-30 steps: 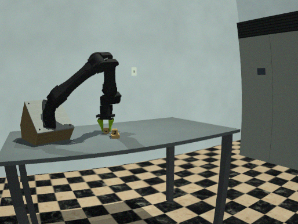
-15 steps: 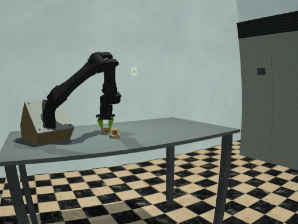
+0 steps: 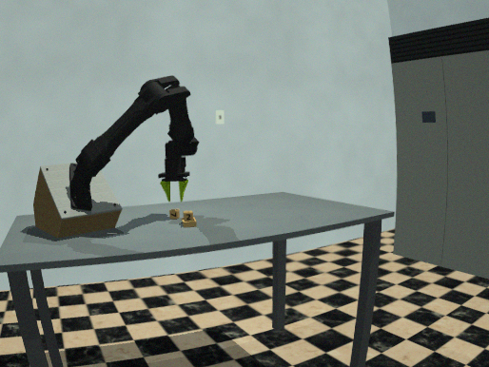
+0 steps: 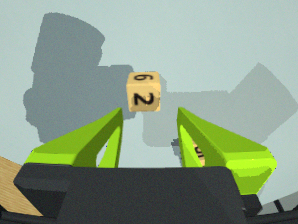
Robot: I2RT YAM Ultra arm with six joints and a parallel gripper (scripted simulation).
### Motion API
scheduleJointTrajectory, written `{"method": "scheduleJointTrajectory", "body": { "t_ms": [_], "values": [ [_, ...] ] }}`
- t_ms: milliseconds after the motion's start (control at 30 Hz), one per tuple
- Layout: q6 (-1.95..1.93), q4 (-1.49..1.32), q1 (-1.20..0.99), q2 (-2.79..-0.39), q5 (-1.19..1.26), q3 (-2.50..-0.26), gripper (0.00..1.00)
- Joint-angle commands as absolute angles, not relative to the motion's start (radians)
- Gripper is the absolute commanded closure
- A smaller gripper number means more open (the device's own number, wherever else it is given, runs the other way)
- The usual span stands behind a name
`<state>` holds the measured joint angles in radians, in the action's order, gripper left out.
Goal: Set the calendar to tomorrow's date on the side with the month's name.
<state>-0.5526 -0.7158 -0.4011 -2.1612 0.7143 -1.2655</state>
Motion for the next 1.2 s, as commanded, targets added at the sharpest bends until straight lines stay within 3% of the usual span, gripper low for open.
{"method": "scheduleJointTrajectory", "body": {
  "t_ms": [0, 400, 433, 1167],
  "values": [
    [-0.487, -0.830, -0.463, -2.113, 0.703, -1.315, 0.55],
    [-0.444, -0.912, -0.496, -2.096, 0.699, -1.344, 0.55],
    [-0.444, -0.912, -0.496, -2.096, 0.699, -1.344, 0.00],
    [-0.445, -0.902, -0.495, -2.094, 0.700, -1.342, 0.00]
  ]
}}
